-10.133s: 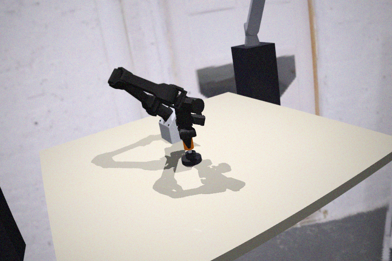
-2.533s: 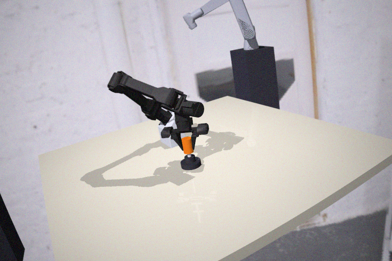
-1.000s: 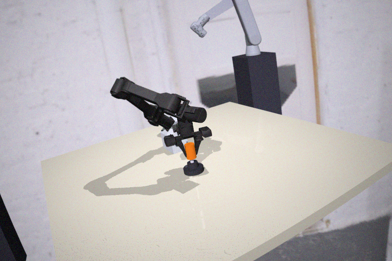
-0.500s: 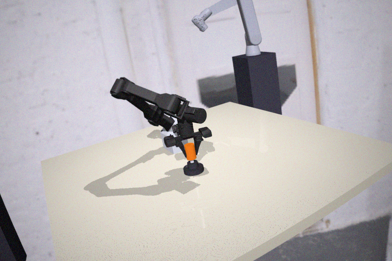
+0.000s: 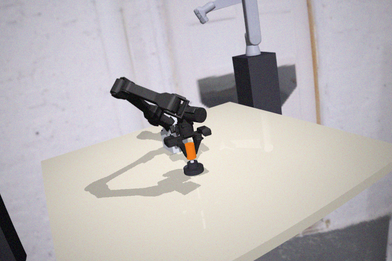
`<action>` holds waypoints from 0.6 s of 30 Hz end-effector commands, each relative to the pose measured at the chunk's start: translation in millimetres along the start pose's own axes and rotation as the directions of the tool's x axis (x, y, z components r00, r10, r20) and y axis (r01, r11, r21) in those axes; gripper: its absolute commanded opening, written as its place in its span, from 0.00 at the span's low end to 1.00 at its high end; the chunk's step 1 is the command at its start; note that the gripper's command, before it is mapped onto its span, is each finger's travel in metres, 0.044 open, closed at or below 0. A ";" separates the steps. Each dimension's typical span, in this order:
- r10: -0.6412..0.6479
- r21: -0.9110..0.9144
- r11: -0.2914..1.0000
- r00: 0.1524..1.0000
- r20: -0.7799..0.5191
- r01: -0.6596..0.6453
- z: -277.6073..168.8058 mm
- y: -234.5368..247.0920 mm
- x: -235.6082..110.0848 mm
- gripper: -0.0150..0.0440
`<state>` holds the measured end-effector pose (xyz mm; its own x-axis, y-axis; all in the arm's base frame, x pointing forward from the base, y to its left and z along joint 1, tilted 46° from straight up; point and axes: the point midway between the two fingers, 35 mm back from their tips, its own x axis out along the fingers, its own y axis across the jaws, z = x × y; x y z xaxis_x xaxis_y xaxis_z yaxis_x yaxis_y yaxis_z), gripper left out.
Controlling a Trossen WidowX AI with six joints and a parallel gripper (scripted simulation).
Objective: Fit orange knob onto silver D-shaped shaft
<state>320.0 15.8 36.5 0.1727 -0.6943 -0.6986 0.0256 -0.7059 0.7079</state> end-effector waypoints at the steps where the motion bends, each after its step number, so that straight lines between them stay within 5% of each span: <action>1: 0.001 -0.054 0.999 1.000 -0.003 -0.001 -0.3 -0.4 0.1 0.25; 18: 0.001 -0.070 0.998 1.000 -0.003 -0.001 0.6 -0.1 3.9 0.25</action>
<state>319.6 13.5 33.6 0.1727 -0.6935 -0.6995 0.0832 -0.6973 0.7119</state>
